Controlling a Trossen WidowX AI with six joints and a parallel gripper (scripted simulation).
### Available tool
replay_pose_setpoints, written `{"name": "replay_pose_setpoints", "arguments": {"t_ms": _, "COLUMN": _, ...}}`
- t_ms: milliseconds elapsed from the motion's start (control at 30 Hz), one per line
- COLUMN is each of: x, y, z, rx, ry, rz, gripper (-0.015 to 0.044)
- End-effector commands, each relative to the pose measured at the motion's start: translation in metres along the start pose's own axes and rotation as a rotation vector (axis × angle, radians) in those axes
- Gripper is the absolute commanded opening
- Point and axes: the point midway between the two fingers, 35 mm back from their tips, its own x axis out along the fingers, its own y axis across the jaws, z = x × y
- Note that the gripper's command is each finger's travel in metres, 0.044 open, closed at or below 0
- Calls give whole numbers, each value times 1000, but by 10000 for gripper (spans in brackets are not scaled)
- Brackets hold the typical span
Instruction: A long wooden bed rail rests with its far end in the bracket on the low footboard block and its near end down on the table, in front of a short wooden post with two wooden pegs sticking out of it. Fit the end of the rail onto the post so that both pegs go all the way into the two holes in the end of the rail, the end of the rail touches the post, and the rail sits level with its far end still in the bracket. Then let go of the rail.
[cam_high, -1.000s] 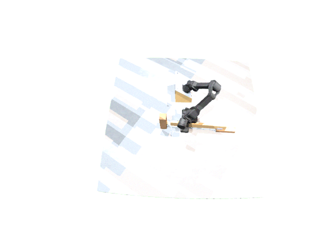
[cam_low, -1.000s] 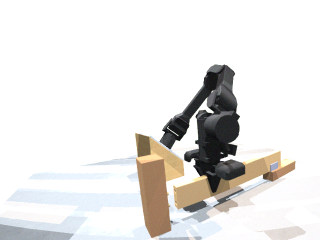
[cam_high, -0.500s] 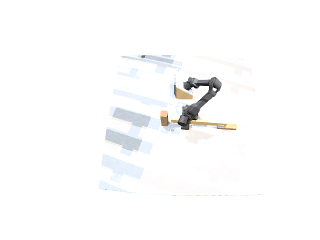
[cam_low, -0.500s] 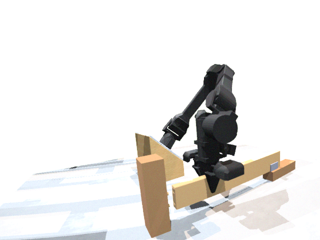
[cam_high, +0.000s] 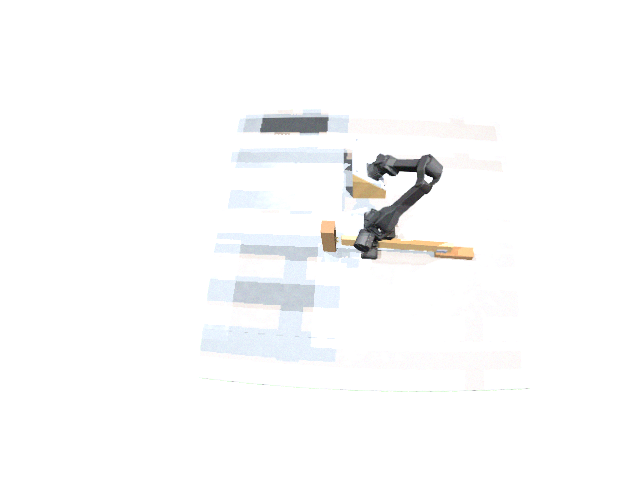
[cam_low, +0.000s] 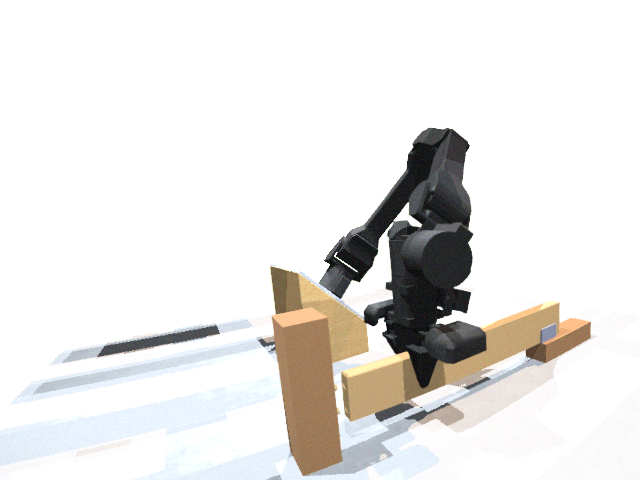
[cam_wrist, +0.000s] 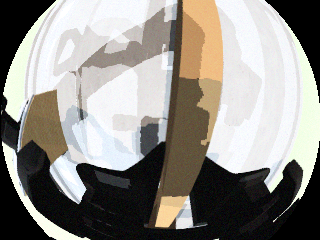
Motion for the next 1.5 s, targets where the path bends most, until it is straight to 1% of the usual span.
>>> {"name": "replay_pose_setpoints", "arguments": {"t_ms": 0, "x": -2, "y": -2, "z": -3, "rx": -1, "ry": 4, "rz": -8, "gripper": 0}}
{"name": "replay_pose_setpoints", "arguments": {"t_ms": 1467, "x": -3, "y": -2, "z": -16, "rx": -1, "ry": 4, "rz": -8, "gripper": 0}}
